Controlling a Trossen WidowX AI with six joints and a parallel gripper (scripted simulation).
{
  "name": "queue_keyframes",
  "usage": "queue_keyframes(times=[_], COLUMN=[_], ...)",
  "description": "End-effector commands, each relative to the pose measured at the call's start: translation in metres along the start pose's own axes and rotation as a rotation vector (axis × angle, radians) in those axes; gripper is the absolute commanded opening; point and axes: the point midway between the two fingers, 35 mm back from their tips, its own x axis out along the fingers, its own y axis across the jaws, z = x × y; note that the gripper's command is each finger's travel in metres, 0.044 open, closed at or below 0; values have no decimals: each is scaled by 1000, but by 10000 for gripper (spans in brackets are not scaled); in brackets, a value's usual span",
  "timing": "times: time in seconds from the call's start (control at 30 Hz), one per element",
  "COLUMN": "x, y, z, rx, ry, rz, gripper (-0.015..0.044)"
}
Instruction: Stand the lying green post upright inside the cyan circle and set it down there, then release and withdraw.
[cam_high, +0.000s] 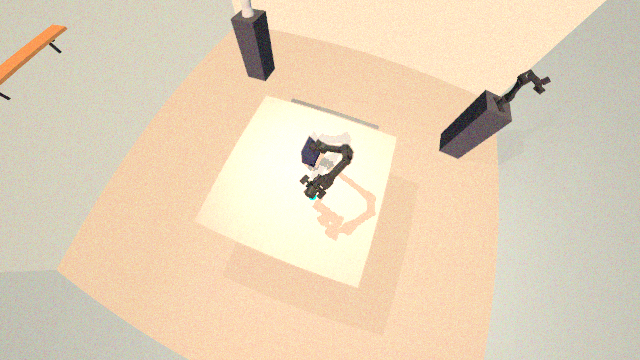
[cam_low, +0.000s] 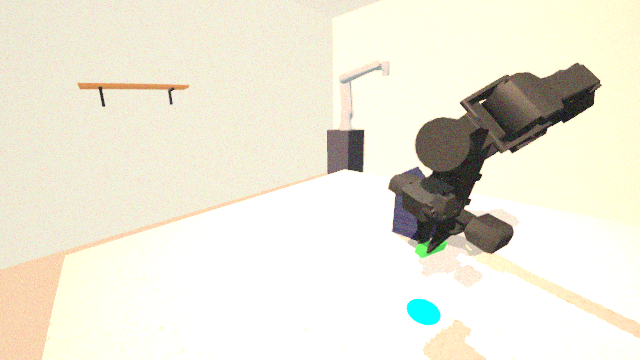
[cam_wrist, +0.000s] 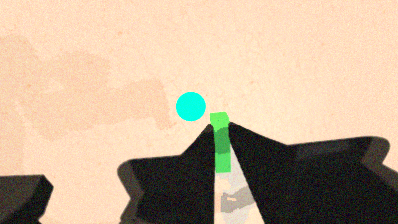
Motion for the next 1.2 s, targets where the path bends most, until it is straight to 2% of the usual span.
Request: queue_keyframes(times=[0.0,1.17], x=[4,21], y=[-1,-8], z=[-1,1], rx=[-2,-43], ry=[-14,-179], rz=[-24,-170], gripper=[23,23])
